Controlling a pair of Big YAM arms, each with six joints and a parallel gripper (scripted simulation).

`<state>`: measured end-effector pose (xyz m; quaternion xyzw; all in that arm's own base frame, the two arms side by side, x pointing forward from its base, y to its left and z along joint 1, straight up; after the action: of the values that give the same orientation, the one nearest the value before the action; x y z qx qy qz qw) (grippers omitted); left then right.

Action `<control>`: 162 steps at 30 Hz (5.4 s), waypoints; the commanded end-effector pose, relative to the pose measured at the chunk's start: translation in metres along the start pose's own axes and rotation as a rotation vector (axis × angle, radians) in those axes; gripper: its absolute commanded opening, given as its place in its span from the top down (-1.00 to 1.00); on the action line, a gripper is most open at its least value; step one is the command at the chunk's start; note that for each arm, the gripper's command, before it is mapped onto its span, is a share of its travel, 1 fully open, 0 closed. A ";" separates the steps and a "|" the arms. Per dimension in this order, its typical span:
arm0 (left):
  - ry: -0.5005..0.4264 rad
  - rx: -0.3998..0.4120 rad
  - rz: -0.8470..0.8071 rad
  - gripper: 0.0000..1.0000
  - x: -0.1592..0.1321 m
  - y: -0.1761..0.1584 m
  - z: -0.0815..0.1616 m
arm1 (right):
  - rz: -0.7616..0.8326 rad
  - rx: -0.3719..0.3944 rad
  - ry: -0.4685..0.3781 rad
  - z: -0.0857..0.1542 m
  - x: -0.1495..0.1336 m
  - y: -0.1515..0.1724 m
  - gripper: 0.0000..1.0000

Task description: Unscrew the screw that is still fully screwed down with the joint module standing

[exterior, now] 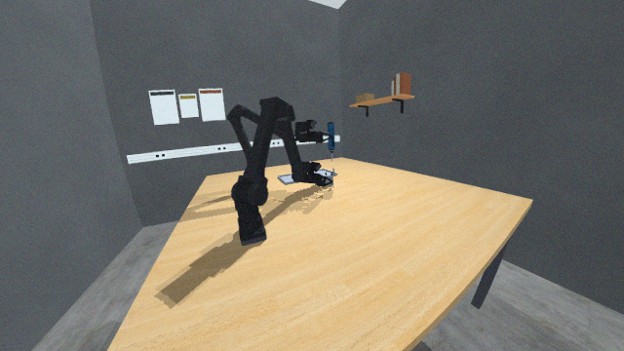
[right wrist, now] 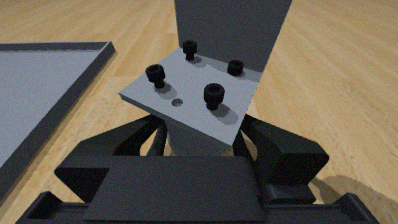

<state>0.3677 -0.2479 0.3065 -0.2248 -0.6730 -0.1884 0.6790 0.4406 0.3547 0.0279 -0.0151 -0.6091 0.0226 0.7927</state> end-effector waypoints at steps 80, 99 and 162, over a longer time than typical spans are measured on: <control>-0.088 -0.013 0.018 0.17 0.010 -0.004 0.001 | -0.011 0.004 -0.010 -0.009 0.002 0.007 -0.17; -0.039 -0.010 0.017 0.17 -0.019 -0.002 0.000 | -0.011 0.004 -0.010 -0.009 0.002 0.007 -0.17; -0.057 -0.011 0.017 0.17 -0.040 -0.001 0.000 | -0.011 0.004 -0.010 -0.009 0.002 0.007 -0.17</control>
<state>0.3652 -0.2465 0.2522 -0.2251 -0.6697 -0.1882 0.6822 0.4406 0.3547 0.0279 -0.0151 -0.6091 0.0226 0.7927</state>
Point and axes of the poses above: on each arm, the point where the finger pads meet when closed, its own z axis back along the fingers, its own y axis across the jaws, x = y × z, the point moved 9 cm from there along z, back along the fingers, and after that the axes turned 3 degrees about z, right-handed, at the moved point
